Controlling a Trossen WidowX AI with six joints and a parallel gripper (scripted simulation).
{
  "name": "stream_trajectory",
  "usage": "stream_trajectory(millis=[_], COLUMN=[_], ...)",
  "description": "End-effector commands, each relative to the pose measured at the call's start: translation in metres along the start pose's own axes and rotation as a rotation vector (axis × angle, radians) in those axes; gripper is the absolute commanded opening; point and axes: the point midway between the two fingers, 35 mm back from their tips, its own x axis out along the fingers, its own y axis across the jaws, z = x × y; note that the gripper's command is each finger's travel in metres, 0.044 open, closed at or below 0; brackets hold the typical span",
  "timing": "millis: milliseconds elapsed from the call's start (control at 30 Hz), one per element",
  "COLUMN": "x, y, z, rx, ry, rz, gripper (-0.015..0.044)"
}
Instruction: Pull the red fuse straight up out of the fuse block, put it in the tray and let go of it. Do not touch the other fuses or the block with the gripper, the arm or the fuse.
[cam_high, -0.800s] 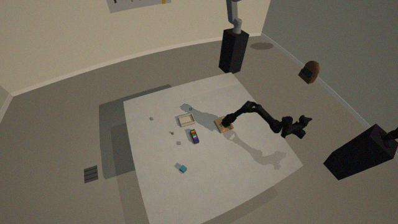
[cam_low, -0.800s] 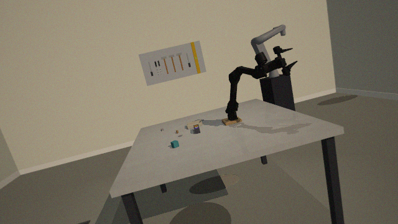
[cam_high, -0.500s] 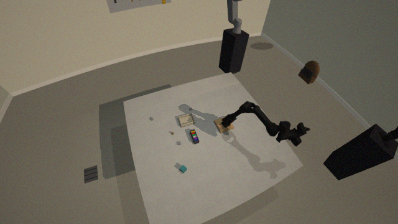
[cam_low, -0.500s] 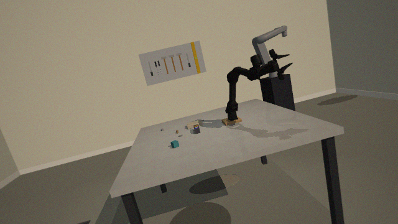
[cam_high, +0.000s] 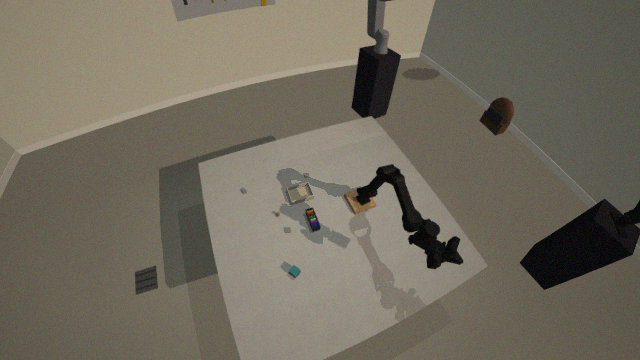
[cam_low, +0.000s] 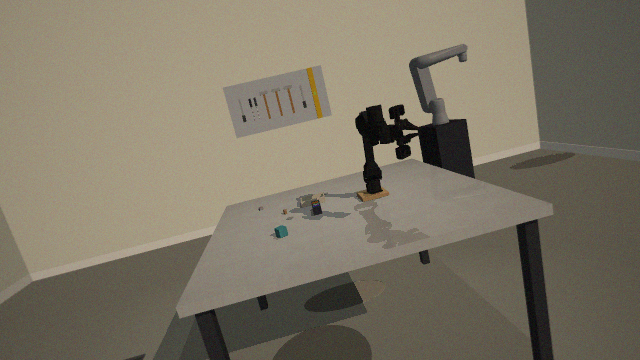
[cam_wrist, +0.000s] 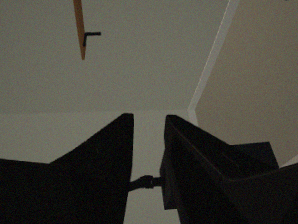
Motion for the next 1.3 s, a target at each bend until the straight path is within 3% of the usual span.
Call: stream_trajectory(millis=[0,333,667,967,1267], x=[-0.041,-0.171,-0.332,-0.477,-0.596], y=[-0.025,-0.091,-0.158,-0.21,-0.251], z=[0.059,0.163,0.202,0.172,0.083], rx=[-0.042,-0.099,-0.07,0.056,0.281], ry=[-0.175,-0.517,-0.741,-0.803,-0.701], rz=[-0.1,-0.404,-0.775,-1.118,-1.391], gripper=[0.006,0.006,0.006,0.006,0.006])
